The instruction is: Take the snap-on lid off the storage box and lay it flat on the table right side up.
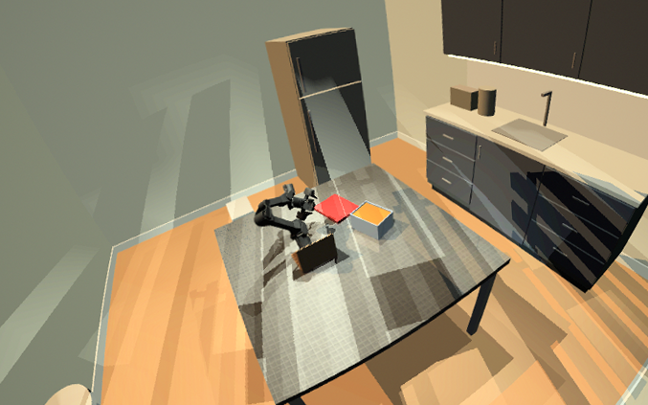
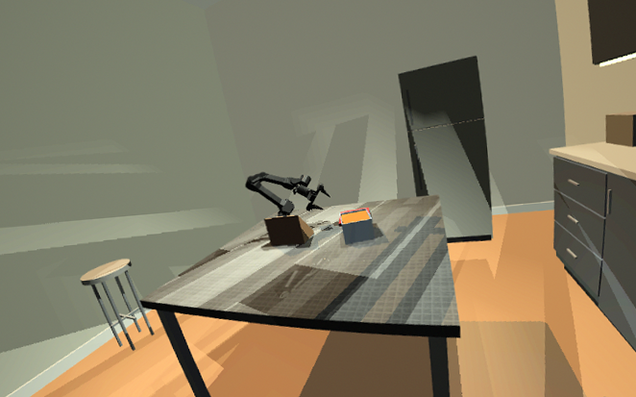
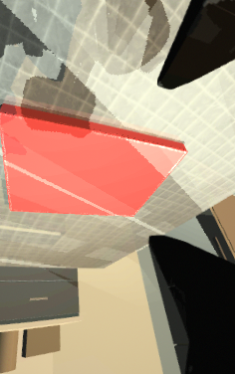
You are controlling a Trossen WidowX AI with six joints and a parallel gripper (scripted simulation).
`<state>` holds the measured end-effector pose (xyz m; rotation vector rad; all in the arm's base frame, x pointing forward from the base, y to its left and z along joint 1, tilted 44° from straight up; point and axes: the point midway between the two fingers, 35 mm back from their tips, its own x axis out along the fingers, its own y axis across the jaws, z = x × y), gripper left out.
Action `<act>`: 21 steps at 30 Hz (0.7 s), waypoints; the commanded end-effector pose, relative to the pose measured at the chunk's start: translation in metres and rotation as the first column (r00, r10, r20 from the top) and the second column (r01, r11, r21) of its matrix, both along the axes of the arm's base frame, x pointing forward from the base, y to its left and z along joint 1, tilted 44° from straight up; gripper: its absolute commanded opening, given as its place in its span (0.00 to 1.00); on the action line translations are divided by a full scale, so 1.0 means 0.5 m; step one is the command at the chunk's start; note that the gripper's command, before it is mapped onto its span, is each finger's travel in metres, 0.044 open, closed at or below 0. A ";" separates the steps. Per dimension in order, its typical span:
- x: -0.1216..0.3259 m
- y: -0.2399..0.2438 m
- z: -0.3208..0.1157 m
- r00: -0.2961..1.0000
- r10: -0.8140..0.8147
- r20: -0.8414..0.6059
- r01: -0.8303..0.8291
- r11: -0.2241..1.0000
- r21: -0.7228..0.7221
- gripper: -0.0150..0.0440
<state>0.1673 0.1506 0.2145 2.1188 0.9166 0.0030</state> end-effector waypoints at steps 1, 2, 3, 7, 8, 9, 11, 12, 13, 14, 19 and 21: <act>-0.007 -0.013 0.012 1.000 0.004 0.003 -0.004 1.000 -0.002 1.00; -0.008 -0.016 0.014 1.000 0.004 0.003 -0.004 1.000 -0.002 1.00; -0.010 -0.019 0.017 1.000 0.004 0.003 -0.004 1.000 -0.002 1.00; -0.015 -0.030 0.026 1.000 0.004 0.003 -0.004 1.000 -0.002 1.00; -0.016 -0.031 0.027 1.000 0.004 0.003 -0.004 1.000 -0.002 1.00; -0.014 -0.029 0.025 1.000 0.004 0.003 -0.004 1.000 -0.002 1.00; -0.010 -0.023 0.019 1.000 0.004 0.003 -0.004 1.000 -0.002 1.00; -0.010 -0.023 0.019 1.000 0.004 0.003 -0.004 1.000 -0.002 1.00; -0.010 -0.023 0.019 1.000 0.004 0.003 -0.004 1.000 -0.002 1.00; -0.010 -0.023 0.019 1.000 0.004 0.003 -0.004 1.000 -0.002 1.00; -0.010 -0.023 0.019 1.000 0.004 0.003 -0.004 1.000 -0.002 1.00; -0.010 -0.023 0.019 1.000 0.004 0.003 -0.004 1.000 -0.002 1.00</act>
